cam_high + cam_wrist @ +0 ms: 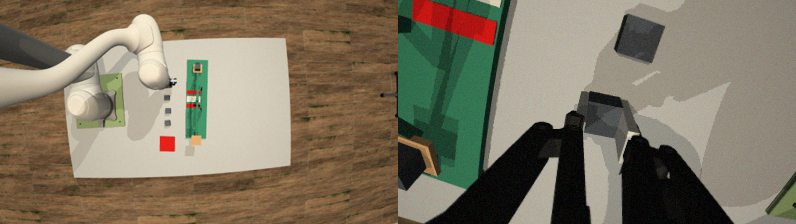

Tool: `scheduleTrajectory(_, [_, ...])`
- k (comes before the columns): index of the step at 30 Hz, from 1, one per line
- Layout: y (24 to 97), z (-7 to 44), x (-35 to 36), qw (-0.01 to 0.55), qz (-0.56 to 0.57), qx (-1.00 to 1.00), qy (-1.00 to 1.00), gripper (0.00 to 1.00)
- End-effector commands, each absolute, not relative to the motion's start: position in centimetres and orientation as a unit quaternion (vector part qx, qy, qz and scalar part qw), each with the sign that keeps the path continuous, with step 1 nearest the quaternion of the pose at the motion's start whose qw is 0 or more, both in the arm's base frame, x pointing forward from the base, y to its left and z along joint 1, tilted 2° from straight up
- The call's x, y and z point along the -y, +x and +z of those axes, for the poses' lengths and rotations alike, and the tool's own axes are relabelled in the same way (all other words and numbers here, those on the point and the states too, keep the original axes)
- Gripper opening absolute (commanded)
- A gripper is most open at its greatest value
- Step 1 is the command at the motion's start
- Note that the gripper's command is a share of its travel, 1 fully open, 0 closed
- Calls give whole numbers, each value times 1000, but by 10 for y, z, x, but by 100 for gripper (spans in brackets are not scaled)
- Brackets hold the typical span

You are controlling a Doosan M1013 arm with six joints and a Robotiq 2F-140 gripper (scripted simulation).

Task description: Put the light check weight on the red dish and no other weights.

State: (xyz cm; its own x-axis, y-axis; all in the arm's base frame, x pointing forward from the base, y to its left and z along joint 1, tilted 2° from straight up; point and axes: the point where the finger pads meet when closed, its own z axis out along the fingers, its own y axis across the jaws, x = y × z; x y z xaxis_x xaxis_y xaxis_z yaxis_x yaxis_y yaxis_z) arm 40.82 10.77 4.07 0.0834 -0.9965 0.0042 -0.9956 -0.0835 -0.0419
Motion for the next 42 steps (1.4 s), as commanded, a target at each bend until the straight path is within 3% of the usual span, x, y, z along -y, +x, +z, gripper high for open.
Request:
scheduleTrajectory(1, [408,41,-108,14,-16,-677,-736,24])
scheduleTrajectory(42, [408,37,-108,14,-16,-677,-736,24])
